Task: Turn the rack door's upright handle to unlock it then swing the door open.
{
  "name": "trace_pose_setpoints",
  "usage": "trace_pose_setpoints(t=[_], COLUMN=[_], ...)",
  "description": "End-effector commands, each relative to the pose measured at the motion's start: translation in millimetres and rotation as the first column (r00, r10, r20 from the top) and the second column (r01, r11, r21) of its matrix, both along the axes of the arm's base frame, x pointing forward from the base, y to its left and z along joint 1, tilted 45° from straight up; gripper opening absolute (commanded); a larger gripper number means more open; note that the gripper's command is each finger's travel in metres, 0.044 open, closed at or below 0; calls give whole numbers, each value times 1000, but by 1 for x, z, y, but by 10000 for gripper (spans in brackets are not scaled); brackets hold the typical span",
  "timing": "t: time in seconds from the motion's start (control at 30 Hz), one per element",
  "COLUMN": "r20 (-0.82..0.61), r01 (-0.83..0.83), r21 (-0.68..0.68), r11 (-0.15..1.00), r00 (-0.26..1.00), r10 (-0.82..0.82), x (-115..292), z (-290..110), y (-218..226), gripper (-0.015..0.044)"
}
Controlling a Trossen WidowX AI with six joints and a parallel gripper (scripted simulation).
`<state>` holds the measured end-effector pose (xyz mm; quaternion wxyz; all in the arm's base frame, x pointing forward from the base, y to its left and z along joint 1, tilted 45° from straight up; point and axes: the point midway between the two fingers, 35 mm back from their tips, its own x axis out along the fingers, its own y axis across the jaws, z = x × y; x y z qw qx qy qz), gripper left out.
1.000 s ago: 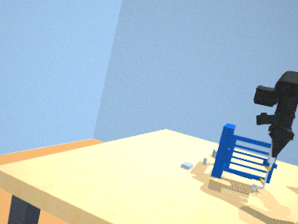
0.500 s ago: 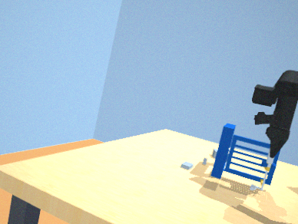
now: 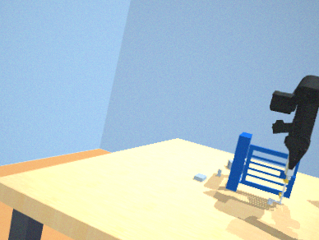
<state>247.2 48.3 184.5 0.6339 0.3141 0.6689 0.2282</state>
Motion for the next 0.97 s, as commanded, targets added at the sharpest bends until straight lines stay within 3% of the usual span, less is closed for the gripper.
trace_pose_setpoints(t=[0.0, 0.93], r20=[0, 105], r01=[4, 149], r21=[-2, -49], r11=[1000, 988], r00=[1000, 984], r10=[-4, -144], x=[0, -3], z=[0, 35], y=[0, -33], gripper=[295, 295])
